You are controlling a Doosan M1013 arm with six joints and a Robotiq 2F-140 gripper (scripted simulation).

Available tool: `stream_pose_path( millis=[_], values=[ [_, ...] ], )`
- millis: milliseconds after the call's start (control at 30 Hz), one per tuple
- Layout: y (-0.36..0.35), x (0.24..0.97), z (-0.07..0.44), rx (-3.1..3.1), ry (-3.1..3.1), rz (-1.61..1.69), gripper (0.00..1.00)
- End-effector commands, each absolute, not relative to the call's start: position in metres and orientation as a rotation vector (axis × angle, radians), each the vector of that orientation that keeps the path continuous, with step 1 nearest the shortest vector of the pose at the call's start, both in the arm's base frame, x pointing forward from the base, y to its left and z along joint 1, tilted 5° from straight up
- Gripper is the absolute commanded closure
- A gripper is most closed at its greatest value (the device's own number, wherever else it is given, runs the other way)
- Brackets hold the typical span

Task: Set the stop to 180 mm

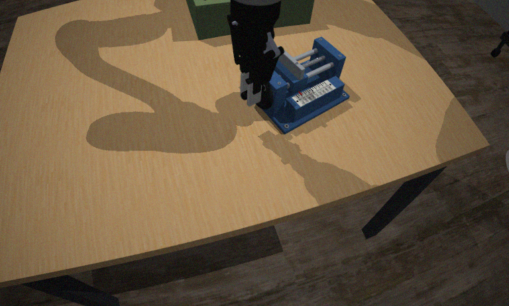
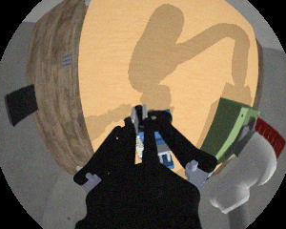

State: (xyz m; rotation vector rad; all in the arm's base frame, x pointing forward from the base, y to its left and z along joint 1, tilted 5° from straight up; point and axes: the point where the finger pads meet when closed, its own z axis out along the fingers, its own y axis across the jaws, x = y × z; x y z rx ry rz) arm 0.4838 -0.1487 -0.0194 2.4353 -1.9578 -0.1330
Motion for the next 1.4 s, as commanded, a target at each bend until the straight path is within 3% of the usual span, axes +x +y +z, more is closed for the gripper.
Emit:
stream_pose_path(
  millis=[0, 1367],
  values=[
    [-0.148, 0.486, -0.023, 2.435, -1.958, -0.133, 0.96],
    [-0.151, 0.457, -0.079, 2.435, -1.958, -0.133, 0.96]
  ],
)
